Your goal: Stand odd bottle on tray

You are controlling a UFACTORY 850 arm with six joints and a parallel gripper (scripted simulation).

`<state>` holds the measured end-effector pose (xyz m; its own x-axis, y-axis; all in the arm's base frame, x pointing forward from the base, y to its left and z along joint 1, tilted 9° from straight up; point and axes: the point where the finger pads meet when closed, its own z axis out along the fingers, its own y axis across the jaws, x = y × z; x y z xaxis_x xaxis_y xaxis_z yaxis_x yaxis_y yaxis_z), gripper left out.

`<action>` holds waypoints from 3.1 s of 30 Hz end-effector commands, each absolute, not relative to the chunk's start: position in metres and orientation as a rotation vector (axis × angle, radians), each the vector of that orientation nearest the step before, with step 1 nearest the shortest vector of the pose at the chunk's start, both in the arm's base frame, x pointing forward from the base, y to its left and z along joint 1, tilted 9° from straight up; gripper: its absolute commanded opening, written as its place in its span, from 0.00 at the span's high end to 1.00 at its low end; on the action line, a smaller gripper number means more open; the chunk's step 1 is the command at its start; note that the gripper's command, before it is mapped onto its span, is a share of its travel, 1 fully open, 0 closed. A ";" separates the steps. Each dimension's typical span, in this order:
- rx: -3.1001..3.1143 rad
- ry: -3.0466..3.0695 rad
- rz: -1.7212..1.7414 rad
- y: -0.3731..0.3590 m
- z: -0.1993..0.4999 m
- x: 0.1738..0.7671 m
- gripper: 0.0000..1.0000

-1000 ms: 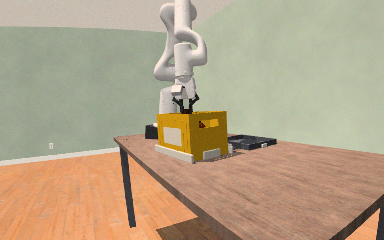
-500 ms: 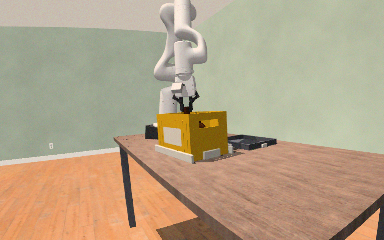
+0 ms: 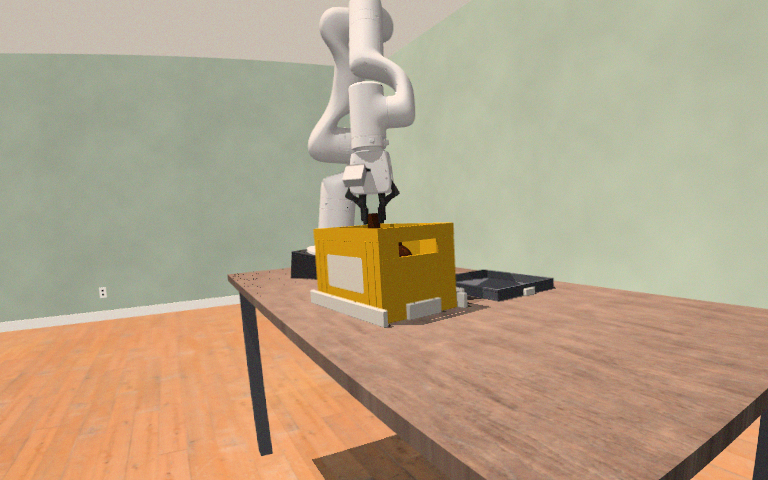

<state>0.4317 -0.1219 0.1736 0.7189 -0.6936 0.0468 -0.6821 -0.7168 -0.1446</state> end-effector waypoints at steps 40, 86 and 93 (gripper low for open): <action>-2.803 1.126 -0.151 -0.124 0.199 0.429 1.00; -2.803 1.126 -0.151 -0.125 0.214 0.427 1.00; -2.803 1.126 -0.151 -0.125 0.216 0.427 1.00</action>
